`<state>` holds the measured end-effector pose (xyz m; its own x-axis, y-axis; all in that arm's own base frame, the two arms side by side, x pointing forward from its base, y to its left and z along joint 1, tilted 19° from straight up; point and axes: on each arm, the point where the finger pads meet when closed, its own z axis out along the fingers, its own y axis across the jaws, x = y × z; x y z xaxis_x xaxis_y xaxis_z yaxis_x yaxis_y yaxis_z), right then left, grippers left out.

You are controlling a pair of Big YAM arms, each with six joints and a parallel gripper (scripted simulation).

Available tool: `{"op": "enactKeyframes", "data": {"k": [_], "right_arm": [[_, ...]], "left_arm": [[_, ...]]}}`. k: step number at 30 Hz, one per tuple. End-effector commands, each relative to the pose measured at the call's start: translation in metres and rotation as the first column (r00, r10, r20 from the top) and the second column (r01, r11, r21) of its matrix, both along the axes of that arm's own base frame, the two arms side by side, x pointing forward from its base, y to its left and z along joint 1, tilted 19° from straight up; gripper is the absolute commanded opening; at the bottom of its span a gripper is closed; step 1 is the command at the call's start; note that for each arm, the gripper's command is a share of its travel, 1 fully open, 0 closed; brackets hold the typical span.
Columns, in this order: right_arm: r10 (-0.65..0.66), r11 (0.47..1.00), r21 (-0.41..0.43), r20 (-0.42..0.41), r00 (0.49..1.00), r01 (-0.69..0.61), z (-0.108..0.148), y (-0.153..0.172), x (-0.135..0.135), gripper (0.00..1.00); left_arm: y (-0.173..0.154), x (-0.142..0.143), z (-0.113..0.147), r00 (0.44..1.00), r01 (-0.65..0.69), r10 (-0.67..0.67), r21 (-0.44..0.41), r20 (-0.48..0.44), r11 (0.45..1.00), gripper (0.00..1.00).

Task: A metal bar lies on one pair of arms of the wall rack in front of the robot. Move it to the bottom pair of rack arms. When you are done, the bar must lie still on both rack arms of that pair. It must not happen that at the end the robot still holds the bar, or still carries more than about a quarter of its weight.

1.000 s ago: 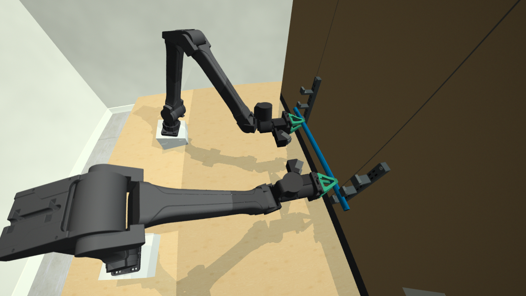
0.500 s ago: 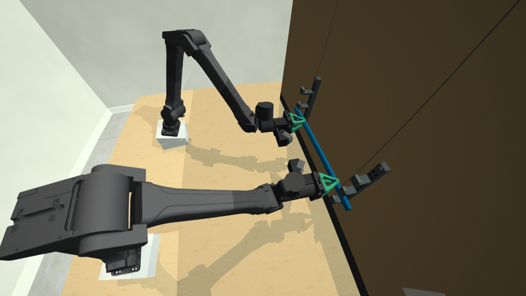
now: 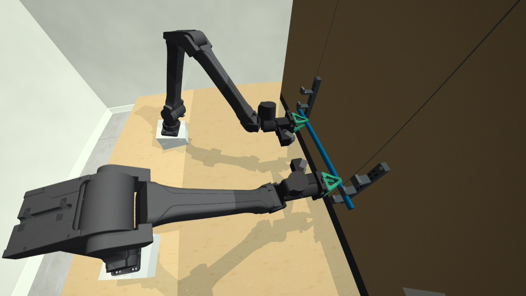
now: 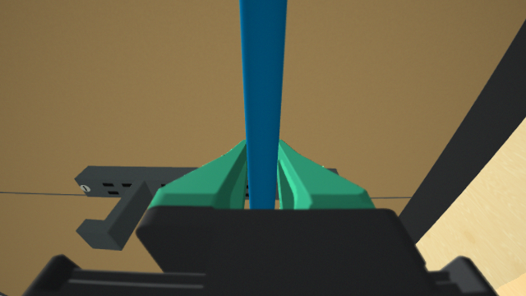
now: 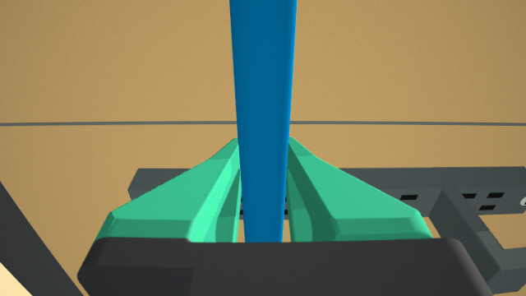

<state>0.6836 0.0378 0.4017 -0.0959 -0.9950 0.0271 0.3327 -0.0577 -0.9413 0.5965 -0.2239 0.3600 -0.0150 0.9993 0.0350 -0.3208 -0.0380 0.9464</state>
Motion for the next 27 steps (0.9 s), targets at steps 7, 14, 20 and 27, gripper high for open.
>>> {"op": "enactKeyframes", "data": {"k": [7,14,20,27], "right_arm": [[0.008,1.000,0.029,0.072,0.997,-0.010,0.0406,-0.0049,0.0061,0.00],[0.008,1.000,0.029,0.072,0.997,-0.010,0.0404,-0.0049,0.0062,0.00],[0.008,1.000,0.029,0.072,0.997,-0.010,0.0405,-0.0046,0.0061,0.00],[0.008,1.000,0.029,0.072,0.997,-0.010,0.0405,-0.0044,0.0061,0.00]], "left_arm": [[0.0038,0.0138,0.0480,0.997,-0.010,0.013,-0.048,0.080,0.999,0.00],[0.0039,0.0145,0.0486,0.997,-0.010,0.013,-0.048,0.080,0.999,0.00],[0.0041,0.0151,0.0495,0.997,-0.010,0.013,-0.048,0.080,0.999,0.00],[0.0043,0.0156,0.0504,0.997,-0.010,0.013,-0.048,0.080,0.999,0.00]]}}
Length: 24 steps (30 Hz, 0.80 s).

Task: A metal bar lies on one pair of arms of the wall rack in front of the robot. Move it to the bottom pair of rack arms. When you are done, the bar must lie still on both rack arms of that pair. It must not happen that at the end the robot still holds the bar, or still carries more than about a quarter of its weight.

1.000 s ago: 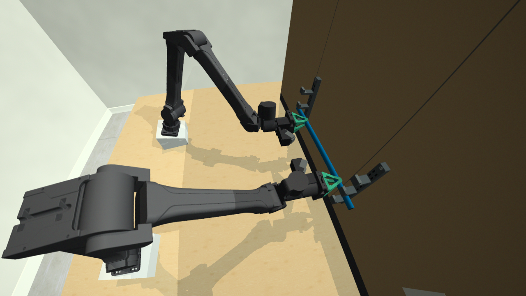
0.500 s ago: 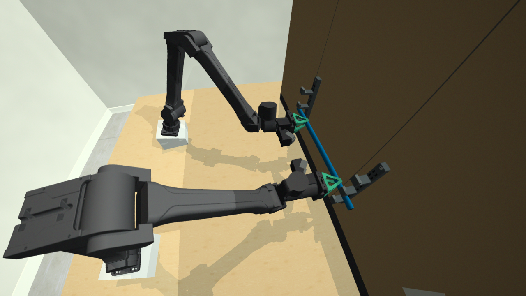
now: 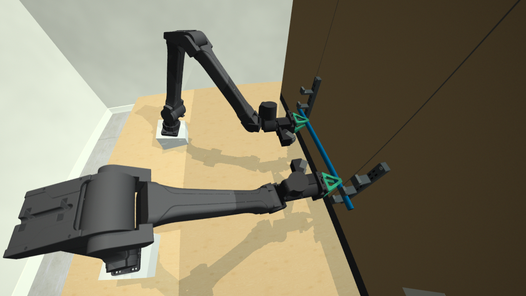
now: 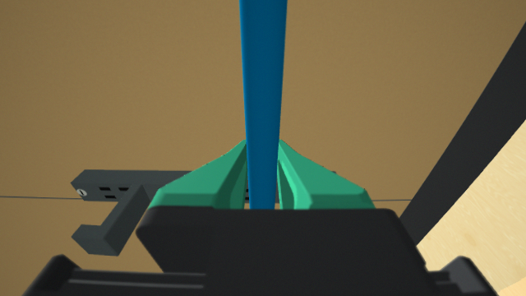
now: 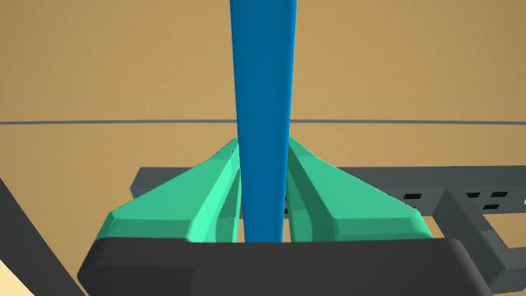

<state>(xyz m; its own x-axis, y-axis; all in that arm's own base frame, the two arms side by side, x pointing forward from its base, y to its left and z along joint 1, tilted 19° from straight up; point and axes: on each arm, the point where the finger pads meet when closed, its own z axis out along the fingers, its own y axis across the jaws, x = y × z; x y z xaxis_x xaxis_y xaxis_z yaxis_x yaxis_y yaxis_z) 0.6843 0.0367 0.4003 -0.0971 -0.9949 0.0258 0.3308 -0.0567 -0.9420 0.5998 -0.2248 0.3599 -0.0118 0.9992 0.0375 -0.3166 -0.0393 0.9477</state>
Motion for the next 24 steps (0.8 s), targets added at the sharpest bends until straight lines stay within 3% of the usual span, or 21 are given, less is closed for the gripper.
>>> {"op": "enactKeyframes", "data": {"k": [1,24], "right_arm": [[0.009,1.000,0.027,0.074,0.997,-0.011,0.0419,-0.0033,0.0054,0.00],[0.009,1.000,0.027,0.074,0.997,-0.011,0.0424,-0.0022,0.0051,0.00]], "left_arm": [[0.0052,0.0122,0.0505,0.996,-0.012,0.017,-0.051,0.084,0.999,0.00],[0.0061,0.0126,0.0533,0.996,-0.012,0.017,-0.051,0.084,0.999,0.00]]}}
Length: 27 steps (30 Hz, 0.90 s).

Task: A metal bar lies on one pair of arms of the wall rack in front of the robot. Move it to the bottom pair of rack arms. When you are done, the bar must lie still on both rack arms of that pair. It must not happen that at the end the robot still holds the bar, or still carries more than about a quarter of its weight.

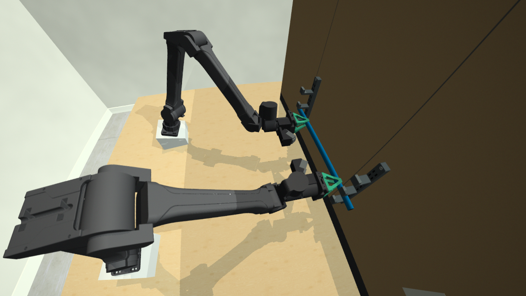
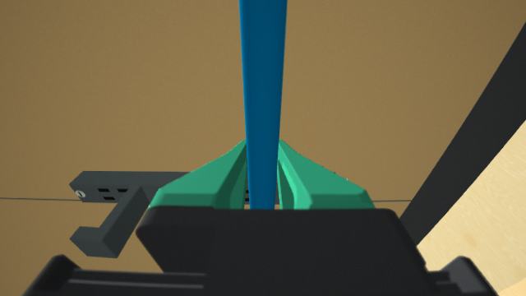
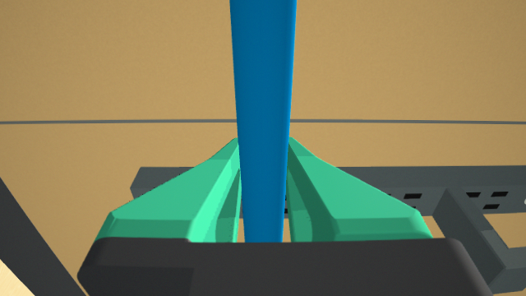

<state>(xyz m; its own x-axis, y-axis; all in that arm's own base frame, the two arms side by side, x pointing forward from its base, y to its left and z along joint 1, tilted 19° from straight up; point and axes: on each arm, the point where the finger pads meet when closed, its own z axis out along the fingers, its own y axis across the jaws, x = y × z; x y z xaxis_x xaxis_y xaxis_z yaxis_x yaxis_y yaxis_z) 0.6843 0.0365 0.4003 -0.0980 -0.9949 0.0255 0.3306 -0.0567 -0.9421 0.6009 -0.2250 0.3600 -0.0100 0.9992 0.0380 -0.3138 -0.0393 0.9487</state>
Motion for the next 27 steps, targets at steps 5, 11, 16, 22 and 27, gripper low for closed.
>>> {"op": "enactKeyframes", "data": {"k": [5,11,16,22,27], "right_arm": [[0.010,1.000,0.027,0.074,0.997,-0.012,0.0425,-0.0018,0.0050,0.00],[0.010,1.000,0.027,0.074,0.997,-0.012,0.0426,-0.0016,0.0049,0.00],[0.010,1.000,0.027,0.074,0.997,-0.012,0.0428,-0.0013,0.0048,0.00],[0.010,1.000,0.027,0.074,0.997,-0.012,0.0429,-0.0009,0.0047,0.00],[0.010,1.000,0.027,0.074,0.997,-0.012,0.0430,-0.0006,0.0047,0.00]], "left_arm": [[0.0065,0.0115,0.0538,0.996,-0.014,0.018,-0.052,0.087,0.999,0.00],[0.0067,0.0115,0.0544,0.996,-0.014,0.018,-0.052,0.087,0.999,0.00],[0.0071,0.0112,0.0553,0.996,-0.014,0.018,-0.052,0.087,0.999,0.00],[0.0076,0.0108,0.0565,0.996,-0.014,0.018,-0.052,0.087,0.999,0.00],[0.0079,0.0106,0.0573,0.996,-0.014,0.018,-0.052,0.087,0.999,0.00]]}}
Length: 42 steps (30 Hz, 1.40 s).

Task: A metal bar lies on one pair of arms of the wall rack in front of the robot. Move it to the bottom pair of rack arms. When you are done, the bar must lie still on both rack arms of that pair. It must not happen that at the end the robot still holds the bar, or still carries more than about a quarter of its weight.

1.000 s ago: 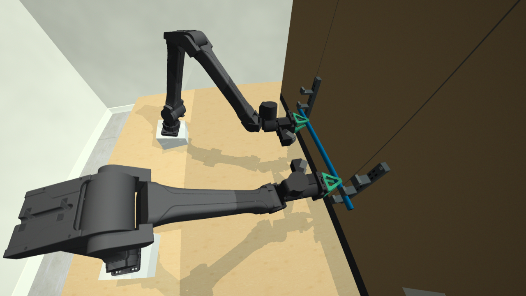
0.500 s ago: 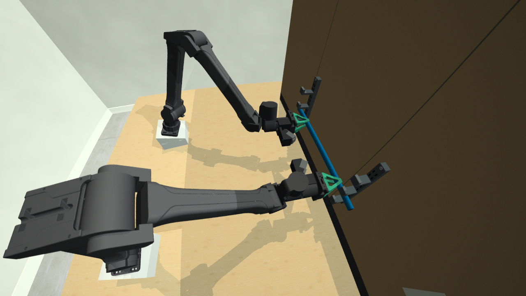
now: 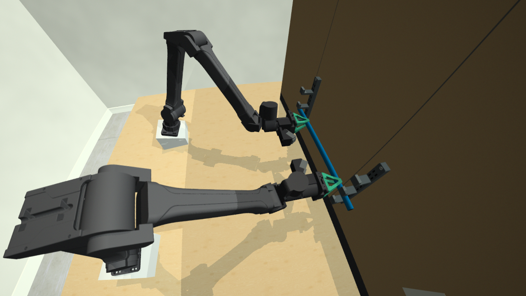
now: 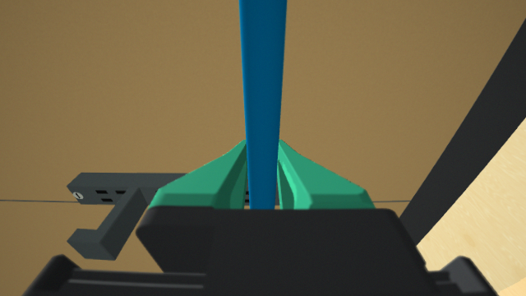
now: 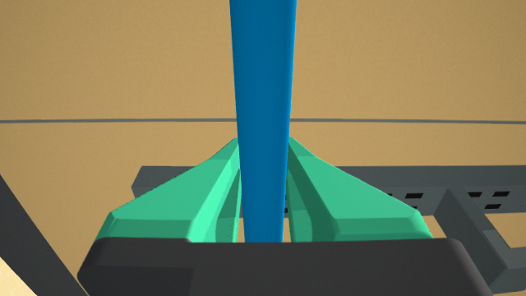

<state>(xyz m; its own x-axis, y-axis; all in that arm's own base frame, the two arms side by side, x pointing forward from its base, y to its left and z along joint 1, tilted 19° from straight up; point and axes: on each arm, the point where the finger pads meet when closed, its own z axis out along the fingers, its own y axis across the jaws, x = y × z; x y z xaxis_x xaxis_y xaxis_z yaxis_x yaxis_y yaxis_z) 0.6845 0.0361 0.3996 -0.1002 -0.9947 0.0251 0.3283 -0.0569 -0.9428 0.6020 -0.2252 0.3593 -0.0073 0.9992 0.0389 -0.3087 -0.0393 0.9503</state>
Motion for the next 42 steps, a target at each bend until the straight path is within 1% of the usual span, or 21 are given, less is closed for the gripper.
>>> {"op": "enactKeyframes", "data": {"k": [1,18,22,30,36,42], "right_arm": [[0.012,1.000,0.026,0.076,0.997,-0.014,0.044,0.000,0.004,0.00],[0.012,1.000,0.026,0.076,0.997,-0.014,0.045,0.001,0.004,0.00],[0.012,1.000,0.026,0.076,0.997,-0.014,0.045,0.001,0.004,0.00],[0.012,1.000,0.026,0.076,0.997,-0.014,0.046,0.002,0.004,0.00],[0.012,1.000,0.026,0.076,0.997,-0.014,0.046,0.002,0.003,0.00],[0.012,1.000,0.026,0.076,0.997,-0.014,0.044,0.002,0.003,0.00]], "left_arm": [[0.008,0.010,0.058,0.995,-0.016,0.021,-0.053,0.093,0.998,0.00],[0.010,0.007,0.064,0.995,-0.016,0.021,-0.053,0.093,0.998,0.00],[0.014,0.006,0.083,0.995,-0.016,0.021,-0.053,0.093,0.998,0.00],[0.017,0.001,0.099,0.995,-0.016,0.021,-0.053,0.093,0.998,0.00],[0.018,0.000,0.104,0.995,-0.016,0.021,-0.053,0.093,0.998,0.00],[0.018,0.003,0.101,0.995,-0.016,0.021,-0.053,0.093,0.998,0.00]]}}
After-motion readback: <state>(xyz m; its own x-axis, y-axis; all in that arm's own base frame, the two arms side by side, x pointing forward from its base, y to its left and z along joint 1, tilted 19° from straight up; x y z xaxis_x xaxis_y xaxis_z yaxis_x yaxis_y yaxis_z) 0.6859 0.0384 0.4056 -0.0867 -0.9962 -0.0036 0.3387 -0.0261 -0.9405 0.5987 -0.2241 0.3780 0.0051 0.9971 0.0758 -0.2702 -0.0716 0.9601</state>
